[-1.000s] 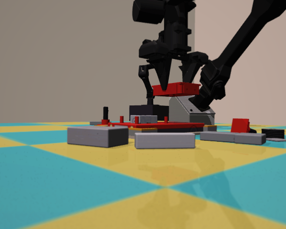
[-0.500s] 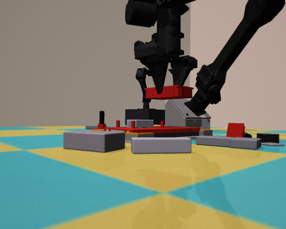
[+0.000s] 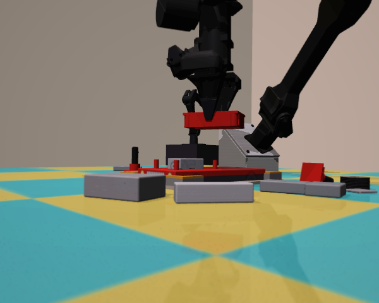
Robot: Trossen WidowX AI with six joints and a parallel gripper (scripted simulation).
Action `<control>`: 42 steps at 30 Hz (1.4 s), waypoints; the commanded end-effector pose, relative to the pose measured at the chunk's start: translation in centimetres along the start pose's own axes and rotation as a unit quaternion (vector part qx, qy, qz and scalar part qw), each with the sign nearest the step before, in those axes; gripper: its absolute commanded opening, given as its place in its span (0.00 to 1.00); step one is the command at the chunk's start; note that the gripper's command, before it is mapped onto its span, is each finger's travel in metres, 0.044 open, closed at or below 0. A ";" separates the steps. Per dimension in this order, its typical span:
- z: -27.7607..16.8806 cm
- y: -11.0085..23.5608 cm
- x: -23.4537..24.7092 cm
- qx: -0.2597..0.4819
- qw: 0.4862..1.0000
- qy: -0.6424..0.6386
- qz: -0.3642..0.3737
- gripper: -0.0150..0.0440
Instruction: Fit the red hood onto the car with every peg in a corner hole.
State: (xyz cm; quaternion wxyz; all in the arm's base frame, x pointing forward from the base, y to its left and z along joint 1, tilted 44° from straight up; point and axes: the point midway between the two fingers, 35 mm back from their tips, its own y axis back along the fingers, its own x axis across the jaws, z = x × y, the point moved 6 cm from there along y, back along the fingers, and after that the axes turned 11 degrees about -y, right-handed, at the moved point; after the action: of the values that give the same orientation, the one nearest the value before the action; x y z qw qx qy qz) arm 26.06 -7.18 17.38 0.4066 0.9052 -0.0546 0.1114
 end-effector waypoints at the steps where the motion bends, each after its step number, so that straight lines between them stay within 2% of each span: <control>1: 0.1 0.2 0.7 0.000 0.999 0.048 0.004 0.25; 20: 1.1 0.3 3.2 -0.001 0.963 0.268 0.007 0.25; 42: 2.2 0.2 5.8 -0.004 0.871 0.490 0.008 0.25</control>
State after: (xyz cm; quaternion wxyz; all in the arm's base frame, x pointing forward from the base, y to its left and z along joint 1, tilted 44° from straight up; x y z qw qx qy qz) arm 31.67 -8.97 17.34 0.3867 0.7455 0.1384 0.5248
